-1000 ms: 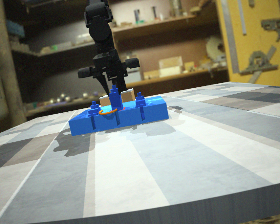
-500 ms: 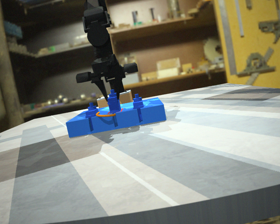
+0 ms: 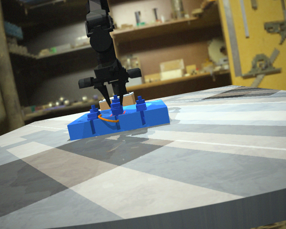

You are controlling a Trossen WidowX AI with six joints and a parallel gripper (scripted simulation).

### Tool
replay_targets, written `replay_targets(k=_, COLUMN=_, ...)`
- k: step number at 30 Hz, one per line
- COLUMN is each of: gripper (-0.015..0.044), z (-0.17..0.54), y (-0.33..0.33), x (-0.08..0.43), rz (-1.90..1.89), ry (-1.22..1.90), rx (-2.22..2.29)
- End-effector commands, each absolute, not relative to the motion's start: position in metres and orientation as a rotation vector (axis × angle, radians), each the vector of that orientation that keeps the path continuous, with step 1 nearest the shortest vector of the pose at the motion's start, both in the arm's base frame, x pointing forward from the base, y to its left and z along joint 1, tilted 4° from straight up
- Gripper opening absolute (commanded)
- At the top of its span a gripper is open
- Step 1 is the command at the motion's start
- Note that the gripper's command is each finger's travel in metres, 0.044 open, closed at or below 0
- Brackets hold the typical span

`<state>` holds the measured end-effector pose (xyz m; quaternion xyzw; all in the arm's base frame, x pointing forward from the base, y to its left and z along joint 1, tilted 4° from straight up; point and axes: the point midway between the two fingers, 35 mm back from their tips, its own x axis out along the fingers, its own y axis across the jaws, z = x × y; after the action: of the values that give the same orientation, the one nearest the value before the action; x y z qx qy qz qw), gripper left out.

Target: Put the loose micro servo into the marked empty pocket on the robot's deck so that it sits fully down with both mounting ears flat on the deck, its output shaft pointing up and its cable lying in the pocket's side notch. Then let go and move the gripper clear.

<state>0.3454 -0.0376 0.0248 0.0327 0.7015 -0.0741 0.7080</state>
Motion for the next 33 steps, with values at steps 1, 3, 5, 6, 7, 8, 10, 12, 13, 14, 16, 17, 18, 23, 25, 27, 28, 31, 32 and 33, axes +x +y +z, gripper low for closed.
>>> replay_targets(k=1, gripper=0.0000, z=0.021, y=-0.038, x=0.345, rz=-0.163, ry=1.559, rx=0.070)
replay_targets(k=3, gripper=0.0000, z=0.019, y=-0.038, x=0.345, rz=-0.163, ry=1.559, rx=0.070)
replay_targets(k=5, gripper=0.0000, z=0.018, y=-0.038, x=0.345, rz=-0.163, ry=1.559, rx=0.070)
replay_targets(k=6, gripper=0.0000, z=0.017, y=-0.038, x=0.345, rz=-0.163, ry=1.559, rx=0.070)
replay_targets(k=7, gripper=0.0000, z=0.016, y=-0.038, x=0.345, rz=-0.163, ry=1.559, rx=0.070)
replay_targets(k=8, gripper=0.0000, z=0.016, y=-0.038, x=0.345, rz=-0.163, ry=1.559, rx=0.070)
replay_targets(k=10, gripper=0.0000, z=0.014, y=-0.038, x=0.345, rz=-0.163, ry=1.559, rx=0.070)
replay_targets(k=12, gripper=0.0000, z=0.013, y=-0.038, x=0.345, rz=-0.163, ry=1.559, rx=0.070)
replay_targets(k=13, gripper=0.0000, z=0.012, y=-0.039, x=0.345, rz=-0.163, ry=1.559, rx=0.070)
replay_targets(k=14, gripper=0.0000, z=0.011, y=-0.039, x=0.345, rz=-0.163, ry=1.559, rx=0.070)
replay_targets(k=16, gripper=0.0000, z=0.010, y=-0.039, x=0.345, rz=-0.163, ry=1.559, rx=0.070)
replay_targets(k=17, gripper=0.0000, z=0.009, y=-0.039, x=0.345, rz=-0.163, ry=1.559, rx=0.070)
replay_targets(k=18, gripper=0.0000, z=0.008, y=-0.039, x=0.345, rz=-0.163, ry=1.559, rx=0.070)
replay_targets(k=23, gripper=0.0000, z=0.005, y=-0.039, x=0.345, rz=-0.163, ry=1.559, rx=0.070)
replay_targets(k=25, gripper=0.0053, z=0.007, y=-0.039, x=0.345, rz=-0.163, ry=1.559, rx=0.070)
replay_targets(k=27, gripper=0.0105, z=0.007, y=-0.039, x=0.345, rz=-0.163, ry=1.559, rx=0.070)
replay_targets(k=28, gripper=0.0131, z=0.007, y=-0.039, x=0.345, rz=-0.163, ry=1.559, rx=0.070)
replay_targets(k=31, gripper=0.0187, z=0.007, y=-0.039, x=0.345, rz=-0.163, ry=1.559, rx=0.070)
replay_targets(k=32, gripper=0.0187, z=0.007, y=-0.039, x=0.345, rz=-0.163, ry=1.559, rx=0.070)
replay_targets(k=33, gripper=0.0187, z=0.010, y=-0.039, x=0.345, rz=-0.163, ry=1.559, rx=0.070)
